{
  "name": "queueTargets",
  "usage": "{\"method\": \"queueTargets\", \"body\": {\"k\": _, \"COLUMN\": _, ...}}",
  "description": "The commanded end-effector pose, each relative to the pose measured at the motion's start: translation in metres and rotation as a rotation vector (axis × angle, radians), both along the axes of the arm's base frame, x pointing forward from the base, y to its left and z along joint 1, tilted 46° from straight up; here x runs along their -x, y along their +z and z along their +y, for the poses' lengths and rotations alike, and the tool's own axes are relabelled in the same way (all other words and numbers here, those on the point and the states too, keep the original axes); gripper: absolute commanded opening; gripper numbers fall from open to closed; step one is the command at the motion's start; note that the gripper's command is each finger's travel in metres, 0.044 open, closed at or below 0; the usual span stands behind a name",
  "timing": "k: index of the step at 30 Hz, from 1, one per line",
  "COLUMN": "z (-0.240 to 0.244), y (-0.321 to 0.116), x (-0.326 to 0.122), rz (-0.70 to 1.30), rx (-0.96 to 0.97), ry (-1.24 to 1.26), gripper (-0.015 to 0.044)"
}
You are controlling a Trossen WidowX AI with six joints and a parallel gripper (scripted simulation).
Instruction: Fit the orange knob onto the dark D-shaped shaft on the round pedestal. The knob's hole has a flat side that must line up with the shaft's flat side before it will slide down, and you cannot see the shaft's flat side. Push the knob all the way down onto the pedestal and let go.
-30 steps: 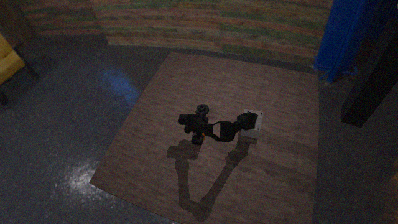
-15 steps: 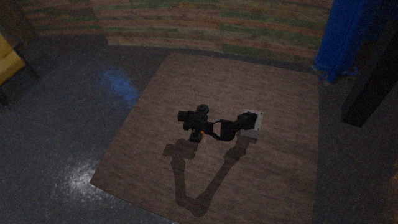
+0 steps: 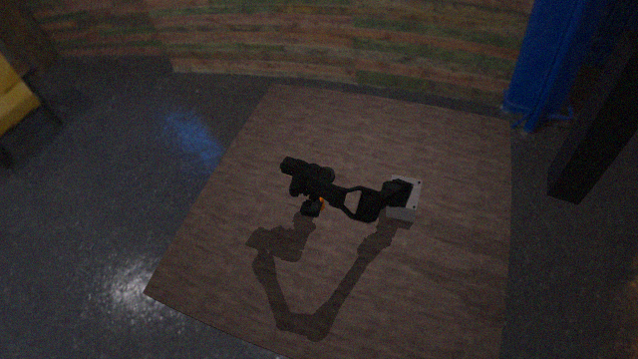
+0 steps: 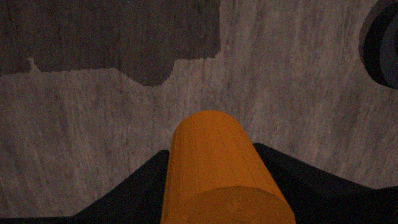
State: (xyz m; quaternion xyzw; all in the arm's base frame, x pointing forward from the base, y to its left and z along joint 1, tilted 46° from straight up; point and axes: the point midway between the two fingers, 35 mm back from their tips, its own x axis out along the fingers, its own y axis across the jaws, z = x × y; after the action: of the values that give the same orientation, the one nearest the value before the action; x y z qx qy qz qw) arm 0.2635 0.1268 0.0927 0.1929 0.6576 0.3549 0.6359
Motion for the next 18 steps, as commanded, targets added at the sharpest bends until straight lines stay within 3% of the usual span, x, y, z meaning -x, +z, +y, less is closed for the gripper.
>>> {"method": "queueTargets", "body": {"k": 1, "z": -0.021, "y": 0.025, "x": 0.0, "rz": -0.018, "rx": -0.003, "ry": 0.007, "gripper": 0.0}}
{"method": "queueTargets", "body": {"k": 18, "z": -0.037, "y": 0.023, "x": -0.009, "rz": -0.016, "rx": -0.007, "ry": 0.012, "gripper": 0.0}}
